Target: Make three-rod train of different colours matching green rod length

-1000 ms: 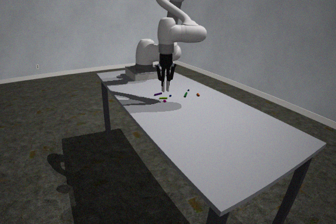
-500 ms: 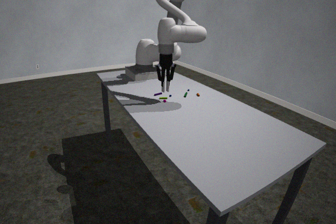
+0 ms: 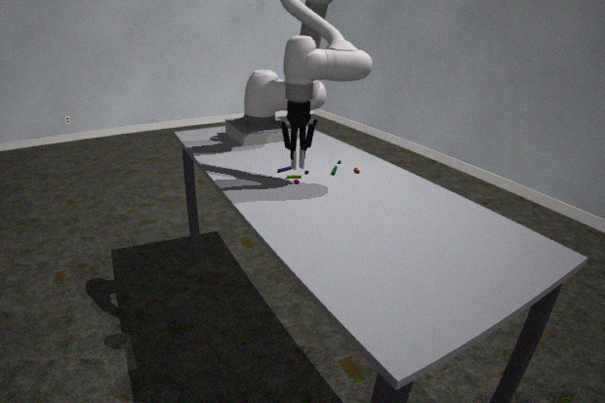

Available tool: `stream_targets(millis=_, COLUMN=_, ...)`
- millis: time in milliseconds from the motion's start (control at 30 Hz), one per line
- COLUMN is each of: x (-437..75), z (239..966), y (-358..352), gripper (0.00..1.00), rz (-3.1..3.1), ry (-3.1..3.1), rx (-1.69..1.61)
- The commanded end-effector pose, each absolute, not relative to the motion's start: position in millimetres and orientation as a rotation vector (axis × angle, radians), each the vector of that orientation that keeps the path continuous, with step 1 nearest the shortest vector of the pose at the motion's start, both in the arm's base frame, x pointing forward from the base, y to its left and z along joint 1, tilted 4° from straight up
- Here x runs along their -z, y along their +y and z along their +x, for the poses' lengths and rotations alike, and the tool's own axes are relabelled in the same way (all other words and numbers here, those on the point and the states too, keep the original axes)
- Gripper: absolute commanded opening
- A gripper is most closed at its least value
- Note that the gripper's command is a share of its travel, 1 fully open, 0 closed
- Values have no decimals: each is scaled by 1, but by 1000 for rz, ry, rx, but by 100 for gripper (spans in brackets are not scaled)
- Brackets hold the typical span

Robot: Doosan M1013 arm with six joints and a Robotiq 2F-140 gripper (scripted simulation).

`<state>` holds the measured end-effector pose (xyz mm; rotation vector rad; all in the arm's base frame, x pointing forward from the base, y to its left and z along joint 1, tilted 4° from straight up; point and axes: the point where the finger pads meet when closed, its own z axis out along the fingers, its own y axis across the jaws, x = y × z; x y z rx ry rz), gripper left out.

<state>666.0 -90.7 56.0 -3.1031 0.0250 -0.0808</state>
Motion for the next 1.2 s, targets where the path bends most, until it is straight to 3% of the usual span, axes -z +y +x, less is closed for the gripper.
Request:
stream_targets(millis=0, x=-52, z=666, y=-91, gripper=15, rz=-3103, ry=25, rx=81)
stream_targets(millis=1167, x=-19, z=668, y=-89, gripper=15, rz=-3103, ry=25, rx=81)
